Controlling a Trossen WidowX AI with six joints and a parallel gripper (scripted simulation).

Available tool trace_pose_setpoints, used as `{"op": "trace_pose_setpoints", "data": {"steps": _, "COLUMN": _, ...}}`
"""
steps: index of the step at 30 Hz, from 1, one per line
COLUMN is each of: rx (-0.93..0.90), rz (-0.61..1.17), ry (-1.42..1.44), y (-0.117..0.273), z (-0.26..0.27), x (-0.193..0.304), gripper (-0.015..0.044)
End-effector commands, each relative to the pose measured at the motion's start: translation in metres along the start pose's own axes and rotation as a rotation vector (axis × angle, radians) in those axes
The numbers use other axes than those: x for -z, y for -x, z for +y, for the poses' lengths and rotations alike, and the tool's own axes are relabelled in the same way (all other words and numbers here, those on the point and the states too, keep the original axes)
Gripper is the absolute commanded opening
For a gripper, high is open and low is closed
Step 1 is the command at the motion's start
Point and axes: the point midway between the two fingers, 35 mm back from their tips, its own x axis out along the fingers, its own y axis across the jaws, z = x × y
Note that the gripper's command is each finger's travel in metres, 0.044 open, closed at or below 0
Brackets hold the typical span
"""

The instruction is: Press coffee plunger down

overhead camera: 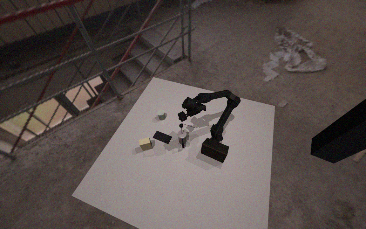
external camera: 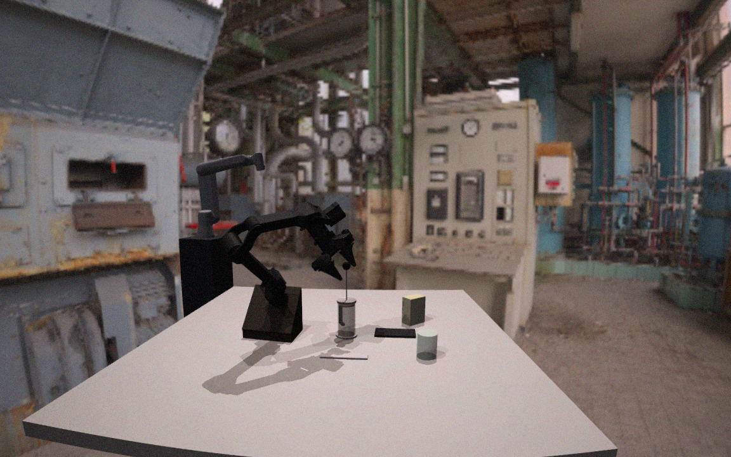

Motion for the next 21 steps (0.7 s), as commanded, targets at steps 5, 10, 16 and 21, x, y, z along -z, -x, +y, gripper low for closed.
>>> {"op": "trace_pose_setpoints", "data": {"steps": 5, "rx": -0.063, "rz": -0.278, "ry": 0.402, "y": 0.062, "z": 0.057, "x": 0.027, "gripper": 0.044}}
{"op": "trace_pose_setpoints", "data": {"steps": 10, "rx": -0.094, "rz": -0.423, "ry": 0.557, "y": 0.092, "z": 0.075, "x": 0.045, "gripper": 0.044}}
{"op": "trace_pose_setpoints", "data": {"steps": 16, "rx": -0.095, "rz": -0.422, "ry": 0.557, "y": 0.069, "z": 0.066, "x": 0.058, "gripper": 0.044}}
{"op": "trace_pose_setpoints", "data": {"steps": 21, "rx": -0.094, "rz": -0.423, "ry": 0.556, "y": 0.043, "z": 0.055, "x": 0.074, "gripper": 0.044}}
